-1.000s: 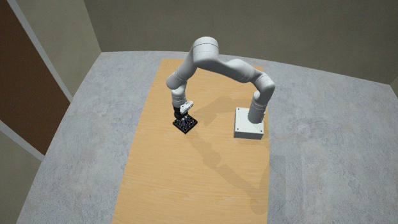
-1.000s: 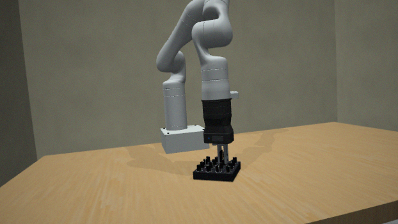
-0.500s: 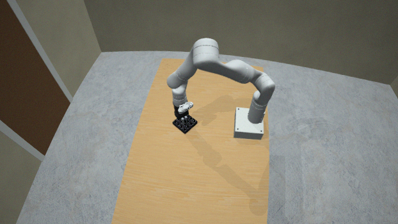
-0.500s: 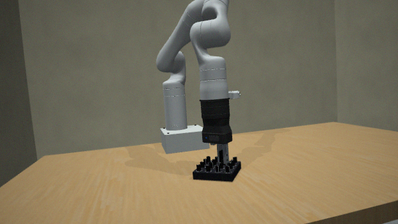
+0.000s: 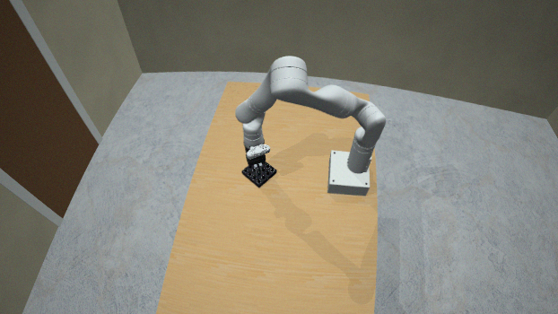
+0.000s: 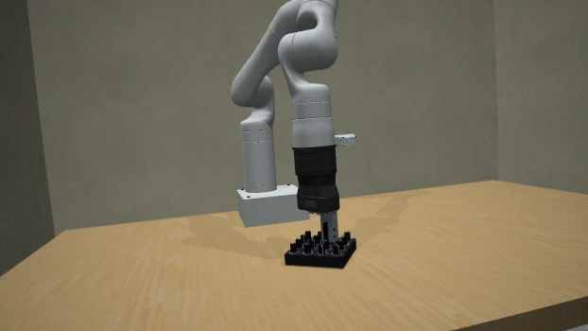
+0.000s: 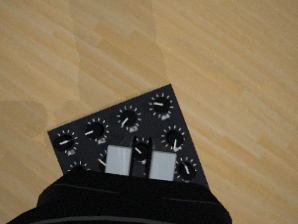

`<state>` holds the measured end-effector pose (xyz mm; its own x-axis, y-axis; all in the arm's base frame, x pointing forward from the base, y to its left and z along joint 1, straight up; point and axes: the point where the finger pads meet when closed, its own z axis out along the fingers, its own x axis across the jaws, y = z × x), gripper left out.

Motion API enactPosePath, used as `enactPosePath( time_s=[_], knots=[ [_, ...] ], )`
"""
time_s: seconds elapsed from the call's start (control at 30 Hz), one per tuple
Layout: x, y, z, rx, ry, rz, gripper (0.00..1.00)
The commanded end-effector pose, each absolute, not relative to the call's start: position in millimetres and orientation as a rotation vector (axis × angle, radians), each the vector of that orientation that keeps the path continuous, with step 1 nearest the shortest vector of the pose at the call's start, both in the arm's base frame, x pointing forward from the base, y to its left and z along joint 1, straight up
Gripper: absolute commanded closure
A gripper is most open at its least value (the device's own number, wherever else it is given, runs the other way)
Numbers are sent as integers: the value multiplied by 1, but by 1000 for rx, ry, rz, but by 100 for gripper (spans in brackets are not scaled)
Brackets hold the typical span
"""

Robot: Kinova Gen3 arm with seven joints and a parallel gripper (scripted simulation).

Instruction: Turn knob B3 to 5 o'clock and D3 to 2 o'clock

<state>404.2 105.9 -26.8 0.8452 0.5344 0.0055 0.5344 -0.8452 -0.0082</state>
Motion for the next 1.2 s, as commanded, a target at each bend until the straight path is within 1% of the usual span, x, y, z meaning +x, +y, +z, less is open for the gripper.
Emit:
enactPosePath(
  time_s=[0.0, 1.17],
  knots=[
    [403, 106, -27, -3027, -815, -1, 70],
    [403, 106, -27, -3129, 189, 3, 70]
  ],
)
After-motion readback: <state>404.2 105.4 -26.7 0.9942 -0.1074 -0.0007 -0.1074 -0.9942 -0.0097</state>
